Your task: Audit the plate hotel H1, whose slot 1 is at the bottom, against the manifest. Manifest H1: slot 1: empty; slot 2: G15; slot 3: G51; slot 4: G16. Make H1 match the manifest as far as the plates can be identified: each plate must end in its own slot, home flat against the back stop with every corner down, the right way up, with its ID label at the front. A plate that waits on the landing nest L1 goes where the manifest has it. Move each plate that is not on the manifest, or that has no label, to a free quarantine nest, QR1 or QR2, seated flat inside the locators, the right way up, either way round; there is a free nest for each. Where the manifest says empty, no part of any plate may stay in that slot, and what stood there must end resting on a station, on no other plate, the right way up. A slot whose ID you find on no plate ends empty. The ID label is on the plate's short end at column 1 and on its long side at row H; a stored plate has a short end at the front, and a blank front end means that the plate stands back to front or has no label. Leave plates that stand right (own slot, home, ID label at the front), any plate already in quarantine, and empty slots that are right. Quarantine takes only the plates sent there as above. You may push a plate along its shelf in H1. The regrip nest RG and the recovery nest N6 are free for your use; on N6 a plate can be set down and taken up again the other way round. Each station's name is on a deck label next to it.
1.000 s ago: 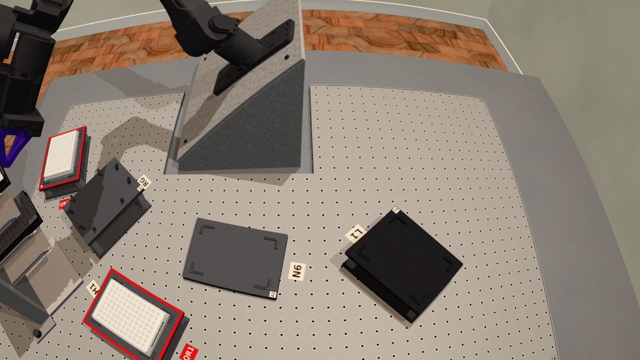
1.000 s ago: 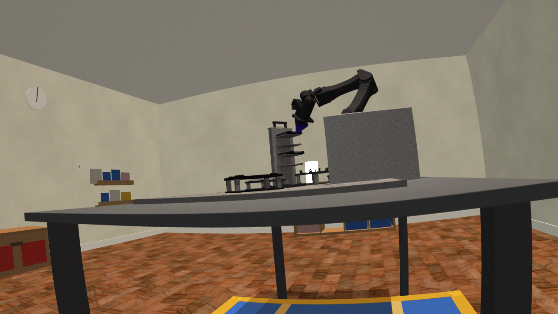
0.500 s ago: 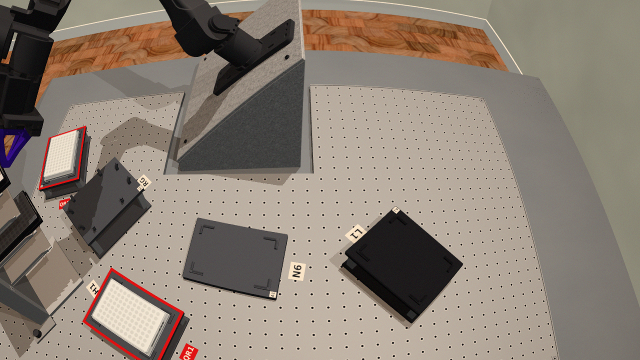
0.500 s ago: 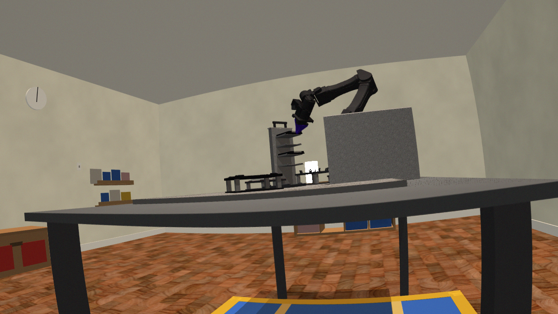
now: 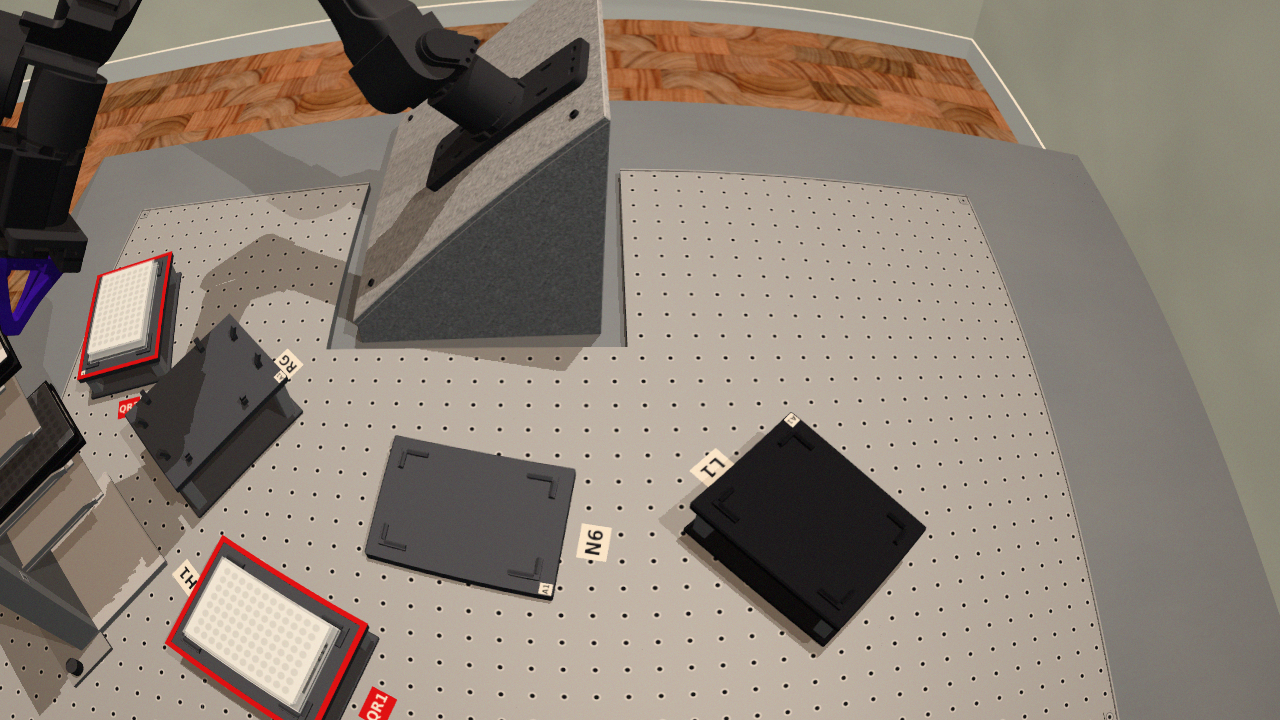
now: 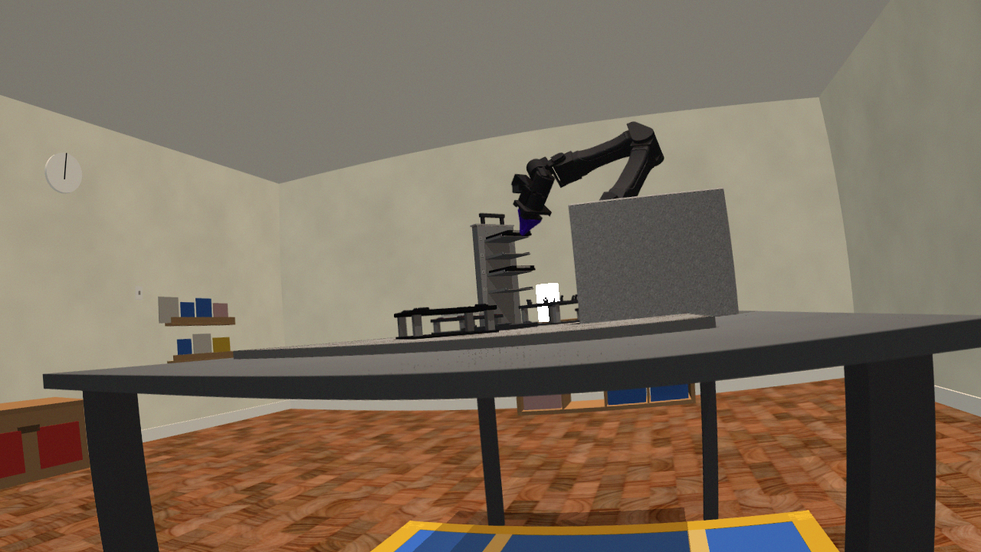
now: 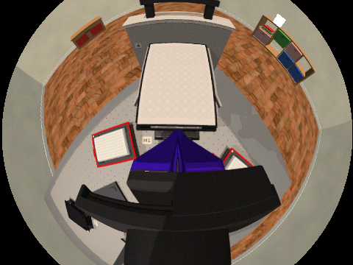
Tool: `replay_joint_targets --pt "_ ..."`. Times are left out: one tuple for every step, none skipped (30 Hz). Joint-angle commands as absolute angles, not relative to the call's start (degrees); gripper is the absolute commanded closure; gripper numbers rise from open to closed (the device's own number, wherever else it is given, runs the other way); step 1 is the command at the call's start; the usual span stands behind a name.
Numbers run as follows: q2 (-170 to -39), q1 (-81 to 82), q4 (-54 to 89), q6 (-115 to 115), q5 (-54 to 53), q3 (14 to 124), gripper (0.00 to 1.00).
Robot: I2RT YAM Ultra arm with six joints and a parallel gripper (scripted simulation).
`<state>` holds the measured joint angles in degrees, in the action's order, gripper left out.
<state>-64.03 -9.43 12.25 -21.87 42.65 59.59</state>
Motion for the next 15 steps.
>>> replay_joint_targets --pt "-64.6 -9.7 9.4 -21.9 41.7 59.9 1.0" --pt "-64.6 -9.7 9.4 -21.9 41.7 59.9 1.0" --pt "-64.6 -9.7 9.4 -21.9 41.7 59.9 1.0" --pt "-64.6 -9.7 9.4 -21.9 41.7 59.9 1.0" --pt "-64.6 -9.7 9.4 -21.9 41.7 59.9 1.0" --pt "-64.6 -9.7 9.4 -21.9 41.7 59.9 1.0" --pt "-64.6 -9.7 9.4 -21.9 41.7 59.9 1.0" --pt "-64.6 -9.7 9.4 -21.9 41.7 59.9 1.0" --pt "-64.6 -9.7 9.4 -21.9 41.7 59.9 1.0" --pt "-64.6 -9.7 9.4 -21.9 41.7 59.9 1.0" --pt "-64.6 -9.7 9.4 -21.9 41.7 59.9 1.0" --pt "-64.6 -9.7 9.4 -21.9 41.7 59.9 1.0" --pt "-64.6 -9.7 9.4 -21.9 41.7 59.9 1.0" --pt "-64.3 -9.6 9.4 -21.9 41.8 59.6 1.0" --pt "-64.0 -9.5 9.5 -21.8 41.9 59.3 1.0"
